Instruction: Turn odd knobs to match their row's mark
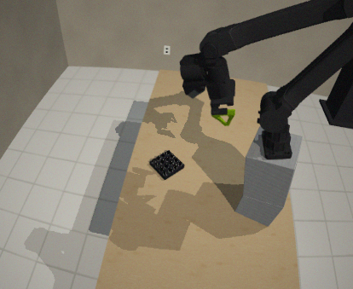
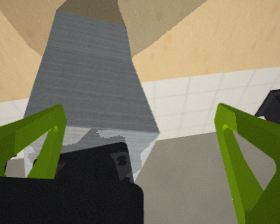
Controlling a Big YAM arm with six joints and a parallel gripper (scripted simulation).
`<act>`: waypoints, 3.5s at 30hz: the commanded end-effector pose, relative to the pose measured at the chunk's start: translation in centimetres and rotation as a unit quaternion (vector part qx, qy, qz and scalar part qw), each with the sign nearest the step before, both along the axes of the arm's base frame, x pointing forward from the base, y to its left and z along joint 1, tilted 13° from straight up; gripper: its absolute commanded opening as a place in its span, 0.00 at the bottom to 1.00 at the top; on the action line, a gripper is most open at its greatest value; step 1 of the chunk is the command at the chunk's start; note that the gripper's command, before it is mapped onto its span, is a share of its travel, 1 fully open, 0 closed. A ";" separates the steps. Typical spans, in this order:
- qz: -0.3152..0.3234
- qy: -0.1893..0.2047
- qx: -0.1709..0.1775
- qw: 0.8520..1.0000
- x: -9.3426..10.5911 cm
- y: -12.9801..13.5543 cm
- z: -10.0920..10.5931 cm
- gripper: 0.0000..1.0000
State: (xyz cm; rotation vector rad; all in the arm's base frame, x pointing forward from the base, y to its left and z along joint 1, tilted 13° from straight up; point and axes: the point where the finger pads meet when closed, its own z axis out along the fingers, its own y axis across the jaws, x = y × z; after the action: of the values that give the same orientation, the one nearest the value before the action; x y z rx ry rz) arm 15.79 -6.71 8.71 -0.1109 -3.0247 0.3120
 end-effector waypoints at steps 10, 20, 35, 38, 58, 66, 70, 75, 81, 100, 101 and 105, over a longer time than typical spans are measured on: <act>0.000 -0.003 -0.001 1.000 0.2 0.0 0.2 1.00; -0.007 -0.034 -0.006 0.999 2.5 -0.5 1.9 1.00; -0.102 -0.088 0.012 0.991 11.7 -2.7 -2.7 1.00; -0.126 -0.101 0.018 0.987 13.9 -3.3 -4.4 1.00; -0.272 -0.182 0.057 0.943 24.5 -7.5 -19.6 1.00; -0.316 -0.205 0.071 0.924 25.9 -8.5 -25.5 1.00; -0.308 -0.225 0.072 0.922 27.3 -8.3 -24.1 1.00; -0.312 -0.199 0.072 0.926 25.4 -7.7 -25.4 1.00; -0.309 -0.201 0.072 0.927 25.7 -7.8 -25.3 1.00; -0.309 -0.201 0.072 0.927 25.7 -7.8 -25.3 1.00; -0.309 -0.201 0.072 0.927 25.7 -7.8 -25.3 1.00; -0.309 -0.201 0.072 0.927 25.7 -7.8 -25.3 1.00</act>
State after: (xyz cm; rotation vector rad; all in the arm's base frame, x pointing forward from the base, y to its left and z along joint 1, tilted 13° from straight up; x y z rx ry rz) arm 41.06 -14.55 -17.05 -1.2104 -3.1457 0.0070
